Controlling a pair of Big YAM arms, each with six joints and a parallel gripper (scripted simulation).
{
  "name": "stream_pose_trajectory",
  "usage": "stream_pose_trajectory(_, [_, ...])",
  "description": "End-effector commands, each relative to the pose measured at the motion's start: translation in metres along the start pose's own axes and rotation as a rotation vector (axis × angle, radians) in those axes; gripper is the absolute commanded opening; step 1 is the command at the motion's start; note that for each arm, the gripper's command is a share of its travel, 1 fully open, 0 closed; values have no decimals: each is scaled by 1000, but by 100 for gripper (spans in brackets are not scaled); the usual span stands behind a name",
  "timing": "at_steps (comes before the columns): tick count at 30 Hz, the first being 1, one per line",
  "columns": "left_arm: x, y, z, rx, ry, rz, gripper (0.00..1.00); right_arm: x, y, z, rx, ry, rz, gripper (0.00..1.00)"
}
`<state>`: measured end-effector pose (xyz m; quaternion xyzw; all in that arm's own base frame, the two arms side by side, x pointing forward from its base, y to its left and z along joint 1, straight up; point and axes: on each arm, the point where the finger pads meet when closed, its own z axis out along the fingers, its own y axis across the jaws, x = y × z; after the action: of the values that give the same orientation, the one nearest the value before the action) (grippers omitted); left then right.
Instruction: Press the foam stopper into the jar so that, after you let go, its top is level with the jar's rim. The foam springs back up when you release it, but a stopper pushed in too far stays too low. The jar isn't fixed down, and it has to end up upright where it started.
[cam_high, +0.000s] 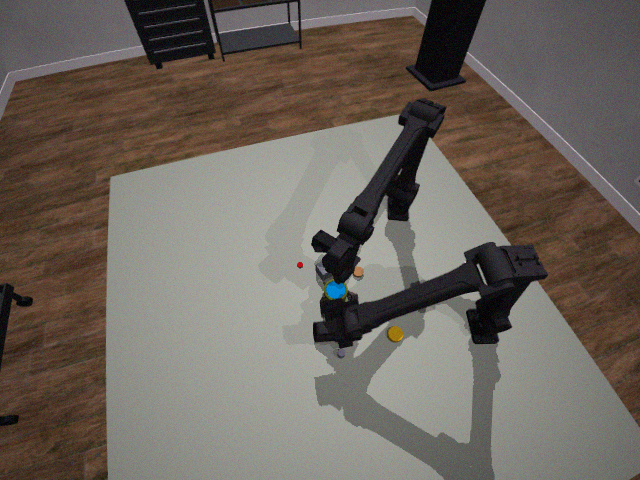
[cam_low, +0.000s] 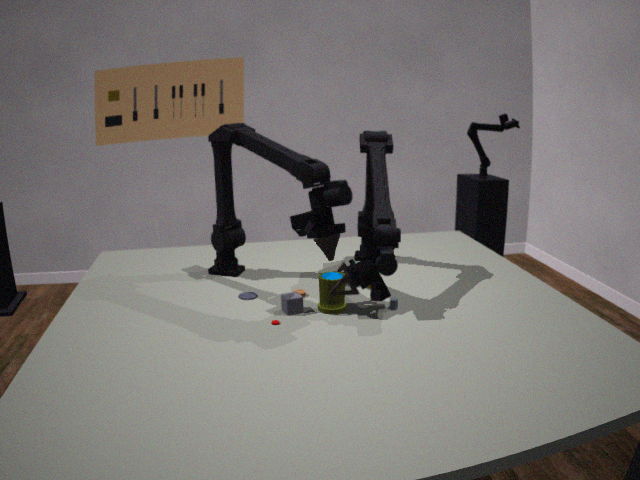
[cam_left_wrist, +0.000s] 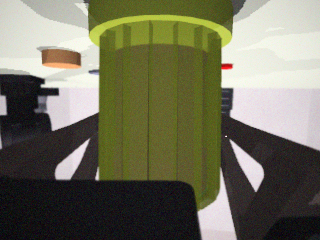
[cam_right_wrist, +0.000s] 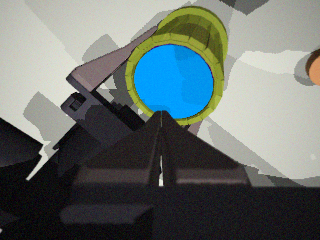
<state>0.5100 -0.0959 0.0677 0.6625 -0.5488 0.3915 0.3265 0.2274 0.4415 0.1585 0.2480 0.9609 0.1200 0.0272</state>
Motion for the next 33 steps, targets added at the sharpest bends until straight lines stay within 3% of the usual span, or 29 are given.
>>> stream_pose_trajectory(1, [20, -2, -8, 9, 7, 37, 64, -2, 32, -42, -79, -1, 10, 0])
stream_pose_trajectory(2, [20, -2, -8, 9, 7, 37, 64, -2, 32, -34, -63, -2, 10, 0])
stream_pose_trajectory(5, [20, -2, -8, 9, 7, 37, 64, -2, 35, -60, -93, -1, 10, 0])
stream_pose_trajectory(7, [20, -2, -8, 9, 7, 37, 64, -2, 35, -60, -93, -1, 10, 0])
stream_pose_trajectory(8, [20, -2, -8, 9, 7, 37, 64, -1, 22, -28, -22, -2, 4, 0])
stream_pose_trajectory(12, [20, -2, -8, 9, 7, 37, 64, -2, 34, -41, -35, -2, 10, 0])
stream_pose_trajectory(13, [20, -2, -8, 9, 7, 37, 98, -2, 34, -40, -33, -2, 10, 0])
stream_pose_trajectory(21, [-3, -4, 4, -3, 1, 8, 98, -2, 19, -28, 4, -3, 10, 0])
stream_pose_trajectory(29, [-4, -5, 4, 0, -1, 7, 98, -2, 19, -23, -5, -2, 10, 0])
stream_pose_trajectory(31, [13, -25, -19, 31, 6, 44, 98, -2, 18, -23, 1, -2, 10, 0])
stream_pose_trajectory(33, [22, -24, -28, 41, 7, 60, 98, -2, 18, -23, 1, -2, 10, 0])
